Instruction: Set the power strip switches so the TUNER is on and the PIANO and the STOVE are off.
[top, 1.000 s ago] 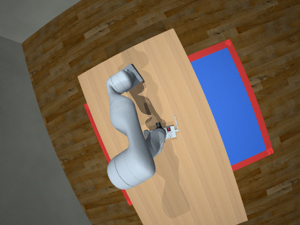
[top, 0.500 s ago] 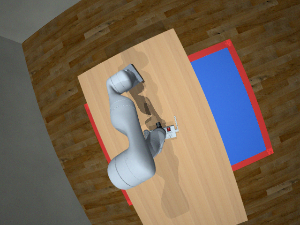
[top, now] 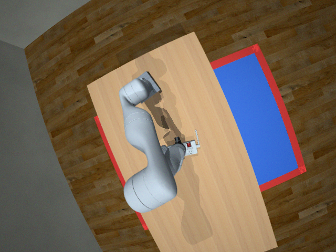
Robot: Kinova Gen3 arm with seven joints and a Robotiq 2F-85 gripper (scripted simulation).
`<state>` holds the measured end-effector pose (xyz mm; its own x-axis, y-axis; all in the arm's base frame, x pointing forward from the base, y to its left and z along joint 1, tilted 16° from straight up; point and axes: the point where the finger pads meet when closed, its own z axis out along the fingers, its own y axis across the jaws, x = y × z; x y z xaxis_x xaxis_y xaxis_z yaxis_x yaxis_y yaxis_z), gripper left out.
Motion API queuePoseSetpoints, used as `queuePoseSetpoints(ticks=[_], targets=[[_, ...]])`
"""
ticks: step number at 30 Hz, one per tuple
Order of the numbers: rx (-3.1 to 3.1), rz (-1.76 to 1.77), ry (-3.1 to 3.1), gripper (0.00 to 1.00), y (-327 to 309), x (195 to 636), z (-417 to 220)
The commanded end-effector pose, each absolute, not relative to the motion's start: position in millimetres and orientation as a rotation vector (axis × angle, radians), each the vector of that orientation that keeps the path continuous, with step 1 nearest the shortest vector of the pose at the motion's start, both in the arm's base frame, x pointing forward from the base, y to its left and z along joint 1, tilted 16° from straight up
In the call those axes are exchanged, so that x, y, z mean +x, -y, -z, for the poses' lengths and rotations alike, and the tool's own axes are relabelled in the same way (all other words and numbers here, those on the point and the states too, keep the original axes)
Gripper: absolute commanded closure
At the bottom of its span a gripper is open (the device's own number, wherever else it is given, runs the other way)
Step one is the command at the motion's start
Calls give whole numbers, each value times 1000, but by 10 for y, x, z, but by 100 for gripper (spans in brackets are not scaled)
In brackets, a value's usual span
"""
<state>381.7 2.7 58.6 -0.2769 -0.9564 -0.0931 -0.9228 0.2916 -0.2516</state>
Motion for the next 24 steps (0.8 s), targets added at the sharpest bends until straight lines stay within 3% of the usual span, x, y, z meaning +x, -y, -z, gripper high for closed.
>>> queuePoseSetpoints(ticks=[1,24], targets=[[-1723,216,-2337,100,-46,3836,-570],[-1723,216,-2336,100,-49,3840,-555]])
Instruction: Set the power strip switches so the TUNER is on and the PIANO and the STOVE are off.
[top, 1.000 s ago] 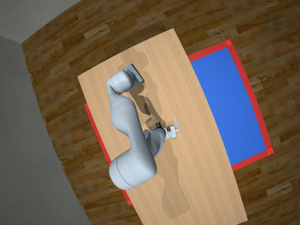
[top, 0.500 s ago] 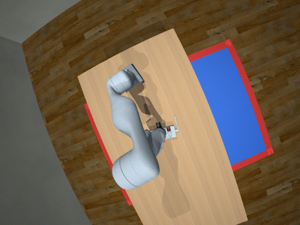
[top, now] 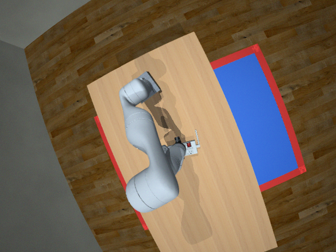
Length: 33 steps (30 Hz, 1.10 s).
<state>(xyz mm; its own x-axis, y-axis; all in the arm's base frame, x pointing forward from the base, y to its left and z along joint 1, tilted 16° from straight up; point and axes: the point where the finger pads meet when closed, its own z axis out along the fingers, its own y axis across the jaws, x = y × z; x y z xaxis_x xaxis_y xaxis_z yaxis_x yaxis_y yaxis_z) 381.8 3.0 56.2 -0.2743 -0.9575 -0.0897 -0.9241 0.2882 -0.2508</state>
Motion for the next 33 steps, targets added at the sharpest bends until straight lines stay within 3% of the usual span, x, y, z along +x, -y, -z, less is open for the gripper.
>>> queuePoseSetpoints(ticks=[1,33], targets=[[-1723,216,-2337,100,-46,3838,-556],[-1722,219,-2337,100,-35,3742,-937]])
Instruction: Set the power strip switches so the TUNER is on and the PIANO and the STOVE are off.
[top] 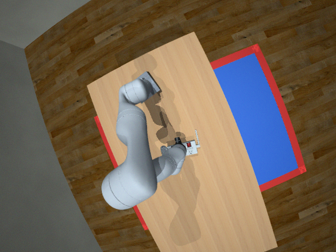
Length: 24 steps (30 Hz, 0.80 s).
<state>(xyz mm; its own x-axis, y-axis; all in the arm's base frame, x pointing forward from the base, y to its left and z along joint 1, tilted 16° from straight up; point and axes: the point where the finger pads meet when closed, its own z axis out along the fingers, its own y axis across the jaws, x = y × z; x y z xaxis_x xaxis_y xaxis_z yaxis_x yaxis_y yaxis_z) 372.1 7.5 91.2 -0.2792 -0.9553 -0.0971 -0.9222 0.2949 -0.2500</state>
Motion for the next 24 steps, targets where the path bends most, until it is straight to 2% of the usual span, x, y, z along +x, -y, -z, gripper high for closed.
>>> queuePoseSetpoints(ticks=[1,15,16,24], targets=[[-1722,219,-2337,100,-35,3742,-937],[-1722,219,-2337,100,-35,3742,-937],[-1722,219,-2337,0,-35,3742,-937],[-1721,222,-2335,0,-33,3739,-978]])
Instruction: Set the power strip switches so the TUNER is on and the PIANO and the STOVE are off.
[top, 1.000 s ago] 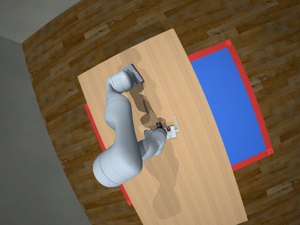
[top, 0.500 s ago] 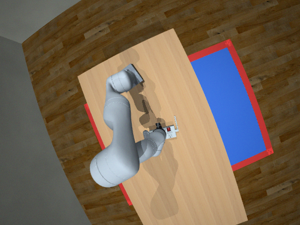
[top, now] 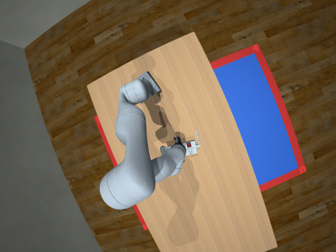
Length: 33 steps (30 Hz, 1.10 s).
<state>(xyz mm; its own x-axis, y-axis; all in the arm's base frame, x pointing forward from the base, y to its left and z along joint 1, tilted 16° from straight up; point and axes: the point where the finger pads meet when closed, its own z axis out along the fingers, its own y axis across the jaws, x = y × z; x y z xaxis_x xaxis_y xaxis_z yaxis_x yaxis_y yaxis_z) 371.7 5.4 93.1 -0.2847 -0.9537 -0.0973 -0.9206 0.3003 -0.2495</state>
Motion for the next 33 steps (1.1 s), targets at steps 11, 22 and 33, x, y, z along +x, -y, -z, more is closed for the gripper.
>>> queuePoseSetpoints(ticks=[11,22,33], targets=[[-1720,225,-2334,0,-28,3698,-1144],[-1721,225,-2335,0,-22,3619,-1412],[-1722,225,-2336,0,-16,3524,-1731]])
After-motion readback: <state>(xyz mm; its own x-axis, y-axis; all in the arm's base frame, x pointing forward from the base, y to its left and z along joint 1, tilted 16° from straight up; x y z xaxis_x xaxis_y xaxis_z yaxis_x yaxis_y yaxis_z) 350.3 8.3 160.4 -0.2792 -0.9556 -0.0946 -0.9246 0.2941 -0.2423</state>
